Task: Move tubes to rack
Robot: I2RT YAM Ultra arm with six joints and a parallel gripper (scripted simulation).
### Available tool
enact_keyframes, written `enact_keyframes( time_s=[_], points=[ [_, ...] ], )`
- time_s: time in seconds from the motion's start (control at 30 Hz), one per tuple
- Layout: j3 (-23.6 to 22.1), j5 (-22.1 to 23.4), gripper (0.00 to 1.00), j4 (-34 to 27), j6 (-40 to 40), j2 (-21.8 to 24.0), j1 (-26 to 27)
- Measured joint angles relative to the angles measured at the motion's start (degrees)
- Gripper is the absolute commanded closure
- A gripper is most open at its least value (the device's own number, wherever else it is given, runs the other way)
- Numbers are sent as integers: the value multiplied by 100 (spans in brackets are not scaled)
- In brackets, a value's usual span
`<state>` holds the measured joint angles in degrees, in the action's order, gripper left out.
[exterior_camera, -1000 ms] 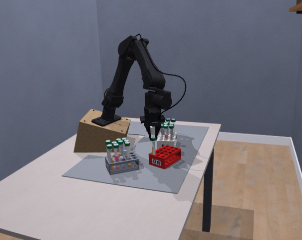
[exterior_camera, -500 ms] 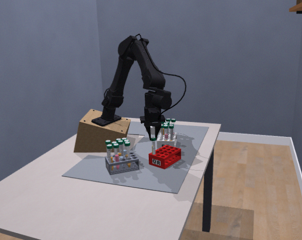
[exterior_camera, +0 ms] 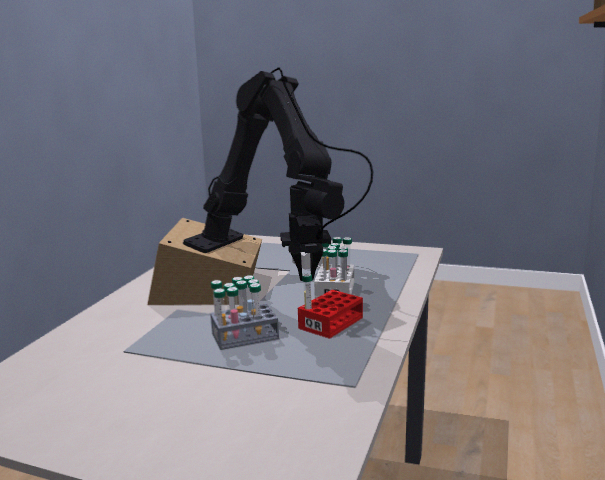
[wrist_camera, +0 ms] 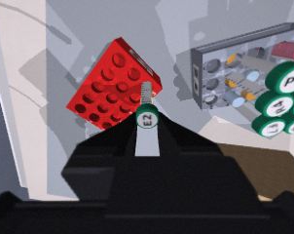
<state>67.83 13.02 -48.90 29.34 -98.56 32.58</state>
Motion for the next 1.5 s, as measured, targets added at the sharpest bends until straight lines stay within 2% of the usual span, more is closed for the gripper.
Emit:
enact_keyframes(
  time_s=[1.03,1.07,1.5],
  points=[
    [0,0,100,0,0,0,0],
    [0,0,76,0,0,0,0],
    [0,0,76,11,0,0,0]
  ],
)
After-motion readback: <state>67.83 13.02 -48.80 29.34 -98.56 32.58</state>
